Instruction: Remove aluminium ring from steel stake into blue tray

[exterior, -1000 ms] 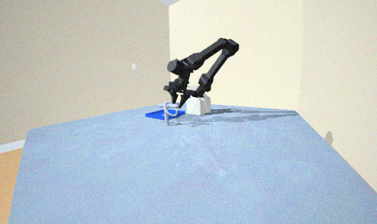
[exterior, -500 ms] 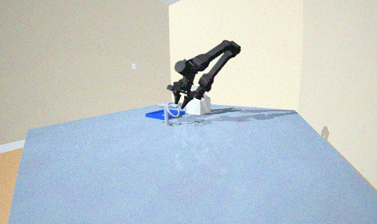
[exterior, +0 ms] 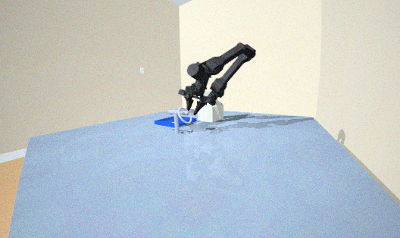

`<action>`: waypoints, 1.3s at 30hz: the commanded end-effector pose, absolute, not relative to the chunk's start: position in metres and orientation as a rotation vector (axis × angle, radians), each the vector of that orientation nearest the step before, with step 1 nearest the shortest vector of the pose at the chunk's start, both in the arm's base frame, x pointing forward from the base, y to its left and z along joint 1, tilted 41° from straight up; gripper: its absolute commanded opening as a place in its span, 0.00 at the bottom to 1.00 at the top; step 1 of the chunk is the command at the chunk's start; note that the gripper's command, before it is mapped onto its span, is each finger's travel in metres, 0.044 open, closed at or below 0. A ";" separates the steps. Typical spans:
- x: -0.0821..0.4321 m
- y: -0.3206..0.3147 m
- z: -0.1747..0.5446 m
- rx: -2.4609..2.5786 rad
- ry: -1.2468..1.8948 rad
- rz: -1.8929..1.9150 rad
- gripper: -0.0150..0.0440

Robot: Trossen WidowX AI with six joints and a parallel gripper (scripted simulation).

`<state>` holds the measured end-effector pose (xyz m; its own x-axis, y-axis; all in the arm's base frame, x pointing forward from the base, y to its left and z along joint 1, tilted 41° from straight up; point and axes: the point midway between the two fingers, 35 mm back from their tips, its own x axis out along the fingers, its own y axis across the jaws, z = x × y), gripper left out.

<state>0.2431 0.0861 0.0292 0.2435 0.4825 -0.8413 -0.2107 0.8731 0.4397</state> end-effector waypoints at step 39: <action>0.242 0.090 0.049 0.254 1.229 0.473 0.25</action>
<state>0.2401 0.0901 0.0446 0.2431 0.4828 -0.8413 -0.2107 0.8729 0.4400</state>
